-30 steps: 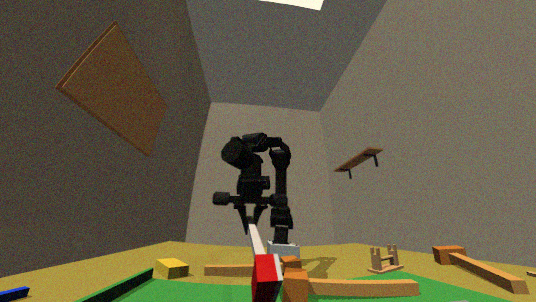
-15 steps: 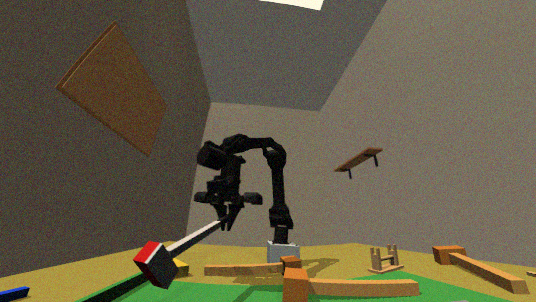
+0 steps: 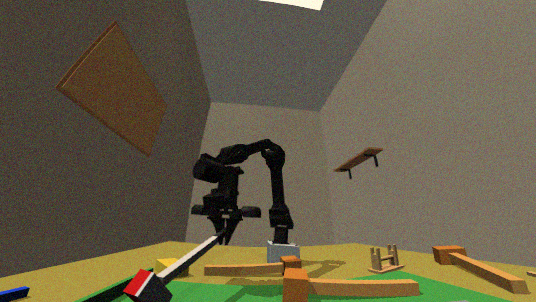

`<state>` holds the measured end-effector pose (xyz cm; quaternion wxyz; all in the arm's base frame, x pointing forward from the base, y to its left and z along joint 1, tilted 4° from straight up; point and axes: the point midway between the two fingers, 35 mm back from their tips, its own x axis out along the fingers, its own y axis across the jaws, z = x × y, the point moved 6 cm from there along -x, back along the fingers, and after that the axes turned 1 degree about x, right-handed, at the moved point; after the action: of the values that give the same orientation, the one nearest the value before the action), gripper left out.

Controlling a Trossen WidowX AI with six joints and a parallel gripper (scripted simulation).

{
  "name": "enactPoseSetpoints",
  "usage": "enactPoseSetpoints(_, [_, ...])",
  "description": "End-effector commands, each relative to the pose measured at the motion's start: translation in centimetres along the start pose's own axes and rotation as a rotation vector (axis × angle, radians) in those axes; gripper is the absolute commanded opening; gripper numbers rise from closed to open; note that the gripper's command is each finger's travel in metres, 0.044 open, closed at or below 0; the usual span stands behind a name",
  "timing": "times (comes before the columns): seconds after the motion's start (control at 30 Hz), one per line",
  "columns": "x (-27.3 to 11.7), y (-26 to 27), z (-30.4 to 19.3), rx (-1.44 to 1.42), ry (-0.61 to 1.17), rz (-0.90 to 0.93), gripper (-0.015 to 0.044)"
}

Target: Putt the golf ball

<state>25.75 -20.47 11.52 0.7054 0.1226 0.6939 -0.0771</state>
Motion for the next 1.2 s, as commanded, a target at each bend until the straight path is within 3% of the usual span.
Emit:
enactPoseSetpoints(0.0, [0.3,0.0,0.1,0.004,-0.013,-0.006,0.0000])
enactPoseSetpoints(0.63, [3.1,0.0,0.1,0.004,-0.013,-0.006,0.0000])
enactPoseSetpoints(1.17, [3.0,-1.9,0.1,0.003,-0.011,-0.007,0.0000])
